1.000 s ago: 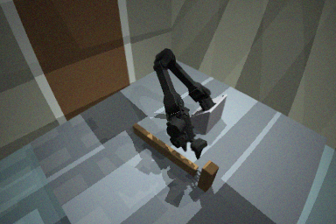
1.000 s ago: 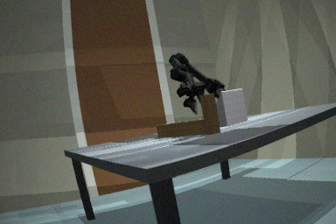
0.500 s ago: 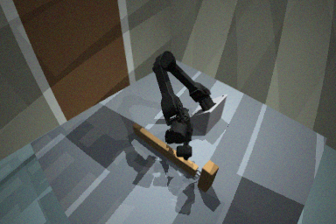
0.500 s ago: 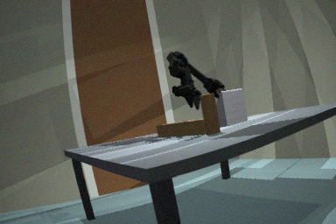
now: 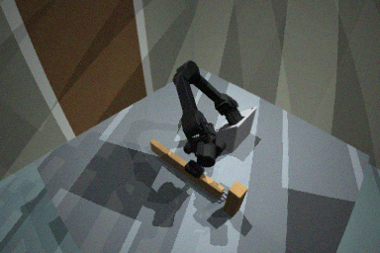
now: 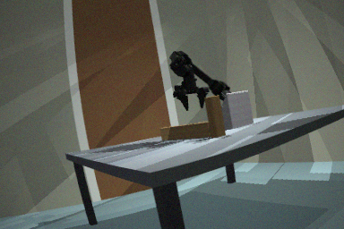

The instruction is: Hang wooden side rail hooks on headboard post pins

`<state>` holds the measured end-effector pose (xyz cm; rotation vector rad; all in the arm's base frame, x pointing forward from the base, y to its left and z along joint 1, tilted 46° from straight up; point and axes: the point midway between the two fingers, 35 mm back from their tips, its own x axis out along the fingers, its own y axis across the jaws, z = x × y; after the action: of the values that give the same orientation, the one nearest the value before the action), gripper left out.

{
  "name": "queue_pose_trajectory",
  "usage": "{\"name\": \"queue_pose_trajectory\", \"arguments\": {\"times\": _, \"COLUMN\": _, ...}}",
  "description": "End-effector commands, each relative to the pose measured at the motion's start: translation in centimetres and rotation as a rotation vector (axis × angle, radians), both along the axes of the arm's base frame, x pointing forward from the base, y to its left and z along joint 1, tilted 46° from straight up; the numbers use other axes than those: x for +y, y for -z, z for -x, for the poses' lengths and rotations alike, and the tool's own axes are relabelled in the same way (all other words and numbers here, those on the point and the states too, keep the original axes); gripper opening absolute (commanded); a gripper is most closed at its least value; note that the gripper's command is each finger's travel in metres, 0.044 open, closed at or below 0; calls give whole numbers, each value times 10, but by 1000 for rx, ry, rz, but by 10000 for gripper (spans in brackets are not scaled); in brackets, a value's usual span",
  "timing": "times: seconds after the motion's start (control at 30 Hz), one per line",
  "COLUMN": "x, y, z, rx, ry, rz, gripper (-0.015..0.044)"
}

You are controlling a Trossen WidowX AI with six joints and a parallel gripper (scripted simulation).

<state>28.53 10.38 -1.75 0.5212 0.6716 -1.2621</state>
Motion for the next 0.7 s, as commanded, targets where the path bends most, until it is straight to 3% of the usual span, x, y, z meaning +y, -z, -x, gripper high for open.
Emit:
{"name": "queue_pose_trajectory", "arguments": {"times": 0.0, "x": -1, "y": 1, "z": 0, "rx": -14, "ry": 20, "rz": 14, "gripper": 440}}
{"name": "queue_pose_trajectory", "arguments": {"times": 0.17, "x": -25, "y": 24, "z": -6, "rx": -15, "ry": 20, "rz": 15, "gripper": 440}}
{"name": "queue_pose_trajectory", "arguments": {"times": 0.67, "x": -38, "y": 37, "z": -9, "rx": -14, "ry": 20, "rz": 16, "gripper": 440}}
